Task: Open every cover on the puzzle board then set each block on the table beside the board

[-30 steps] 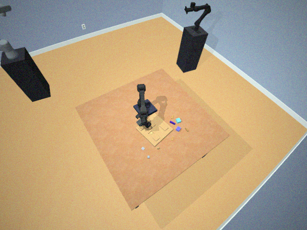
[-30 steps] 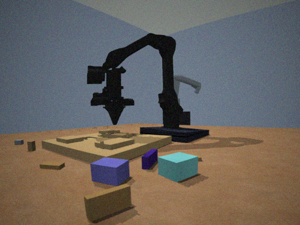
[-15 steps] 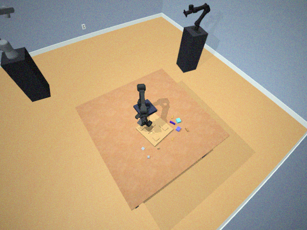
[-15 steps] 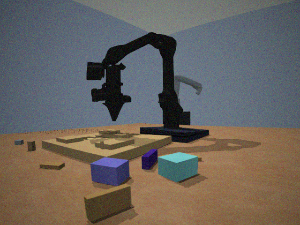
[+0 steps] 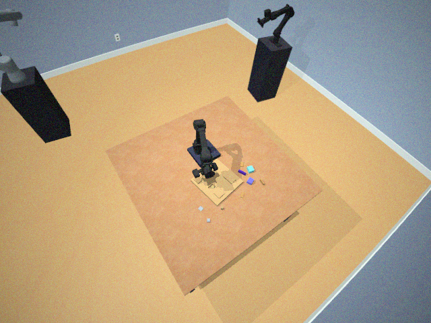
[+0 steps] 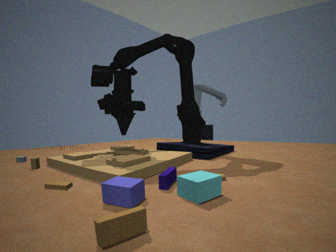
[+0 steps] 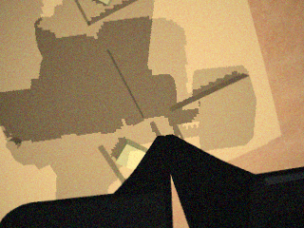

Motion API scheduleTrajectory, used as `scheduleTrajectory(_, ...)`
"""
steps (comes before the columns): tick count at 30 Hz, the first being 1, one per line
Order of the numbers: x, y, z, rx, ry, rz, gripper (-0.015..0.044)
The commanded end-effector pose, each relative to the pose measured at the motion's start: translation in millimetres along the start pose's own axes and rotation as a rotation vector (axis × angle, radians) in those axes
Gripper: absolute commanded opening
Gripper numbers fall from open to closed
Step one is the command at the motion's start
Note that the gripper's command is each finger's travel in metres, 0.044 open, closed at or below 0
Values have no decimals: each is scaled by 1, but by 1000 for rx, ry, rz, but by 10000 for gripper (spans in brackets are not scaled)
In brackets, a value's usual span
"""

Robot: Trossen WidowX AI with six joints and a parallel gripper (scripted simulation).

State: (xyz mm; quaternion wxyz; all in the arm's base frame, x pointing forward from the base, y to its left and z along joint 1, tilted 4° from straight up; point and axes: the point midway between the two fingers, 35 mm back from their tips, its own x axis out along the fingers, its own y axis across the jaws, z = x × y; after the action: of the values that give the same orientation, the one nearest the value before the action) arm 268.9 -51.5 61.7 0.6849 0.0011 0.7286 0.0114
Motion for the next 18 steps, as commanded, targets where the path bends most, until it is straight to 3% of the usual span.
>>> scheduleTrajectory(1, -6, 19, 26, -886, -11, 0, 0)
scheduleTrajectory(14, -10, 43, 48, -1836, -13, -9, 0)
scheduleTrajectory(18, -10, 45, 49, -1915, -13, -10, 0)
